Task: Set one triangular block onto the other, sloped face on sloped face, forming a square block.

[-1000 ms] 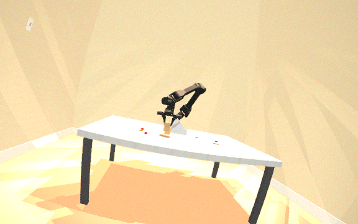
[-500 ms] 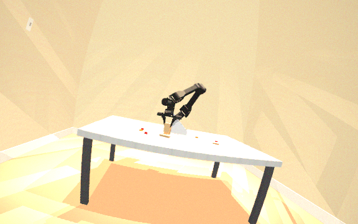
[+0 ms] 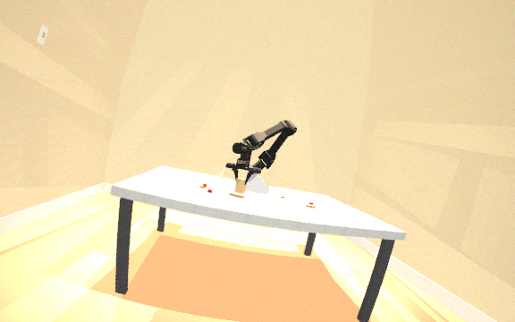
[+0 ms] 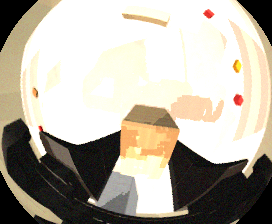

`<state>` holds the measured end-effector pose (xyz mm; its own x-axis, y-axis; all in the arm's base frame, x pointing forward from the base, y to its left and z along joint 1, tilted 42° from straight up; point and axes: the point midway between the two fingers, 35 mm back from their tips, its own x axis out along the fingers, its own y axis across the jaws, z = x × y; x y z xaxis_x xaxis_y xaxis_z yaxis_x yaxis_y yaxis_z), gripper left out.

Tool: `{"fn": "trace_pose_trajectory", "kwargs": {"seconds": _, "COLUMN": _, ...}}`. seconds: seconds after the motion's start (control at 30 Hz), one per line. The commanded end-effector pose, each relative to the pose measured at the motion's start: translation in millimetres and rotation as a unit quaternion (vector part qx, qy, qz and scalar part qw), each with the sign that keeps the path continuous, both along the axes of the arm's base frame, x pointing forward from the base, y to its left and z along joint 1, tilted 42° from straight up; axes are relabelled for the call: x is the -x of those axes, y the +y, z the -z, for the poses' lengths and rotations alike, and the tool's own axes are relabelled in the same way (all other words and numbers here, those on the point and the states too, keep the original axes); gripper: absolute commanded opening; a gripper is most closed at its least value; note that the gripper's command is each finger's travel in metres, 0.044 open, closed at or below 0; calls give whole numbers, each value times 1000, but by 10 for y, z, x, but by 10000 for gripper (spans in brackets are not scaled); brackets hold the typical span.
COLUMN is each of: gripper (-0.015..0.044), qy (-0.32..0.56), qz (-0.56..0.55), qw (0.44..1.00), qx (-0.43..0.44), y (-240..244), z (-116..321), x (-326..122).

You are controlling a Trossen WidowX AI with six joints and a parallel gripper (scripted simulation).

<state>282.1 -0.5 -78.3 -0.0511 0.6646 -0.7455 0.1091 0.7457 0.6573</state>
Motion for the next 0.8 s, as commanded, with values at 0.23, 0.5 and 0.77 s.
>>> {"fn": "trace_pose_trajectory", "kwargs": {"seconds": 0.23, "gripper": 0, "qy": 0, "qz": 3, "qw": 1000, "qx": -3, "y": 45, "z": 30, "x": 25}}
{"fn": "trace_pose_trajectory", "kwargs": {"seconds": 0.5, "gripper": 0, "qy": 1, "qz": 3, "qw": 1000, "qx": -3, "y": 46, "z": 31, "x": 25}}
{"fn": "trace_pose_trajectory", "kwargs": {"seconds": 0.77, "gripper": 0, "qy": 1, "qz": 3, "qw": 1000, "qx": -3, "y": 49, "z": 34, "x": 27}}
